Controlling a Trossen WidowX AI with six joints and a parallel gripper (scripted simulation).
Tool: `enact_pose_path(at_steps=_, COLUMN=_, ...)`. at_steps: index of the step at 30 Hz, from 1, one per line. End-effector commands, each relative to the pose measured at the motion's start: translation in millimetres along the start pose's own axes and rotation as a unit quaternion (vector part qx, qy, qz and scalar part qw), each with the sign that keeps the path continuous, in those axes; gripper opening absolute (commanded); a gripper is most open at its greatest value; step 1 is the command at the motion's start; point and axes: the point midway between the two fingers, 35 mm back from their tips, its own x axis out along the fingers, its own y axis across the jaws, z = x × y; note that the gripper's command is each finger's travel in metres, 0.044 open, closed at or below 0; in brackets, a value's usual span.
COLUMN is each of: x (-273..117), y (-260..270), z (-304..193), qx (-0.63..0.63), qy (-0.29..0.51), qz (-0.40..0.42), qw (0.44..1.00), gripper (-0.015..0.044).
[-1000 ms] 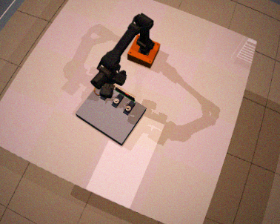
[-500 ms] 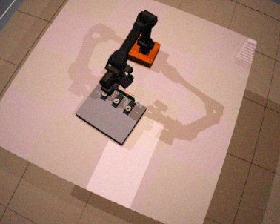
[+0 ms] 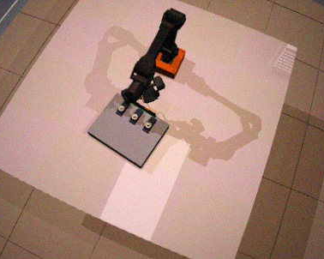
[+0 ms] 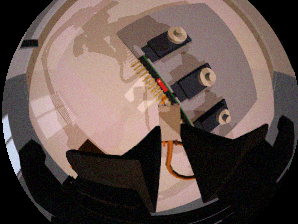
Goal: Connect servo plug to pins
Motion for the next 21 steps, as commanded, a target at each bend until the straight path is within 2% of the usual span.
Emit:
enact_pose_path(at_steps=1, x=0, y=9, z=1, qx=0.066, qy=0.0, qz=-0.002, qw=0.998, gripper=0.0)
enact_pose_path(at_steps=21, x=5, y=52, z=0, qx=0.354, qy=0.0, qz=0.0, qw=0.935, gripper=0.0)
